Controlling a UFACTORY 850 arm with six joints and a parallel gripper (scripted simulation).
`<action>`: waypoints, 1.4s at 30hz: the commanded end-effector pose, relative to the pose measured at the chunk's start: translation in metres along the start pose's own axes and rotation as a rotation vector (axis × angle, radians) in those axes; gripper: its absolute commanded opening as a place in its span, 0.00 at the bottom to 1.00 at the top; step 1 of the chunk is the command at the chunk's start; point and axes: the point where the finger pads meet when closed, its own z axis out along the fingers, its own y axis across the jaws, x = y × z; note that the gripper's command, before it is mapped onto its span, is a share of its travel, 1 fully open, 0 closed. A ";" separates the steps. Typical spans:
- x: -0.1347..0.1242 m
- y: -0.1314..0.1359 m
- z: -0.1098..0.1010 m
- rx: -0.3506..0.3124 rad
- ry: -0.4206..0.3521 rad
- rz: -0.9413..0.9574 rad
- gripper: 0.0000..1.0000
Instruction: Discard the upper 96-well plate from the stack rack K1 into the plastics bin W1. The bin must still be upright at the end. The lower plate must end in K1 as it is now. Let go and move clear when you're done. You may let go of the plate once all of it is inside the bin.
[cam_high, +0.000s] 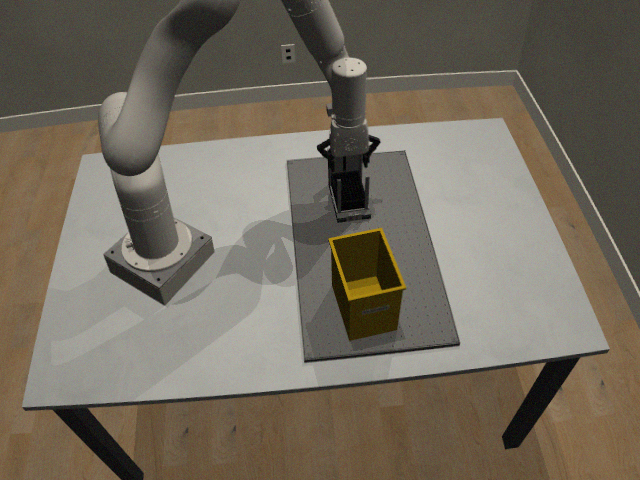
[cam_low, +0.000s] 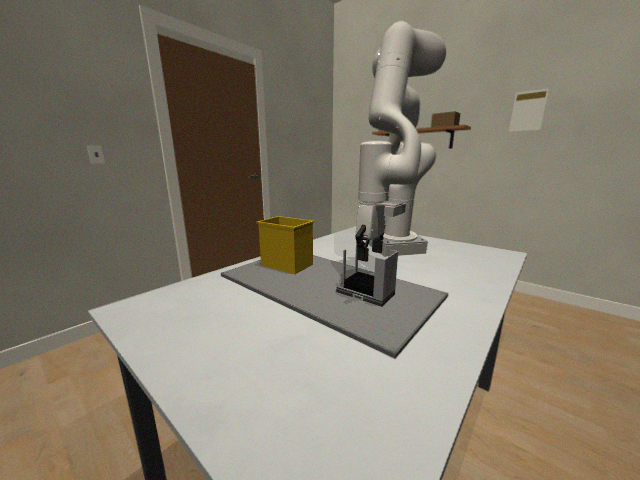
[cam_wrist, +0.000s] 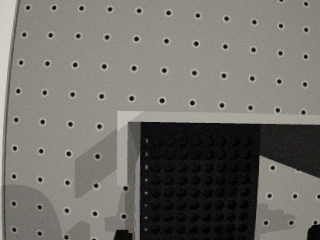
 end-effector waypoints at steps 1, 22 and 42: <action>0.000 0.001 0.002 -0.002 0.001 0.000 1.00; 0.000 0.001 0.032 -0.002 0.000 0.000 1.00; 0.000 0.001 0.062 -0.002 0.001 0.000 1.00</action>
